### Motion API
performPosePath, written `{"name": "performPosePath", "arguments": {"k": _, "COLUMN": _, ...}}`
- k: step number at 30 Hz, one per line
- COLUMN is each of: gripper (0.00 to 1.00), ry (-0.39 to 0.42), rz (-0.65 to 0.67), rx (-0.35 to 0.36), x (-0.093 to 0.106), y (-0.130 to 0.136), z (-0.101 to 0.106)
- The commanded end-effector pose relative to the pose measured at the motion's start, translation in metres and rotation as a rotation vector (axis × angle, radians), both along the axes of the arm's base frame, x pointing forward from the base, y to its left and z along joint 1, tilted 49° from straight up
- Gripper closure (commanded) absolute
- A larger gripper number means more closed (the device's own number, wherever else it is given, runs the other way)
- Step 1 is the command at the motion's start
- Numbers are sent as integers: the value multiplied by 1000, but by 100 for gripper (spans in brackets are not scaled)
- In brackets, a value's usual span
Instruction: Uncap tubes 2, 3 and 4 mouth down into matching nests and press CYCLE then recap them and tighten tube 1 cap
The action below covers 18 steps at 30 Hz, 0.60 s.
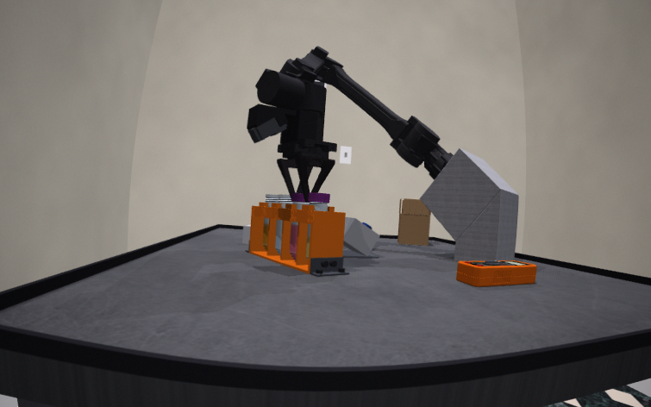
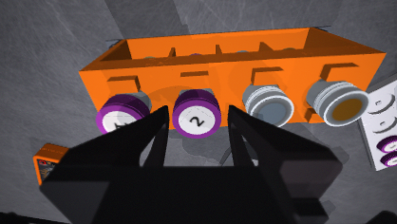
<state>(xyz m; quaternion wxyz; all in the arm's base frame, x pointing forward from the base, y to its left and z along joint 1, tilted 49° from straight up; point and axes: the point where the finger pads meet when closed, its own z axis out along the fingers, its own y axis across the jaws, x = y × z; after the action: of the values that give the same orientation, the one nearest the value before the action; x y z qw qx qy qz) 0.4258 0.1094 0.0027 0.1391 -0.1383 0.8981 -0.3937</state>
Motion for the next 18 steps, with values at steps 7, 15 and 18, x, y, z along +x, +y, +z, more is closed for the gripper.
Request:
{"name": "performPosePath", "arguments": {"k": 7, "gripper": 51, "ry": 265, "rz": 309, "rx": -136, "x": 9, "y": 11, "z": 4}}
{"name": "performPosePath", "arguments": {"k": 15, "gripper": 51, "ry": 490, "rz": 529, "rx": -263, "x": 9, "y": 12, "z": 1}}
{"name": "performPosePath", "arguments": {"k": 18, "gripper": 51, "ry": 595, "rz": 637, "rx": -324, "x": 12, "y": 14, "z": 2}}
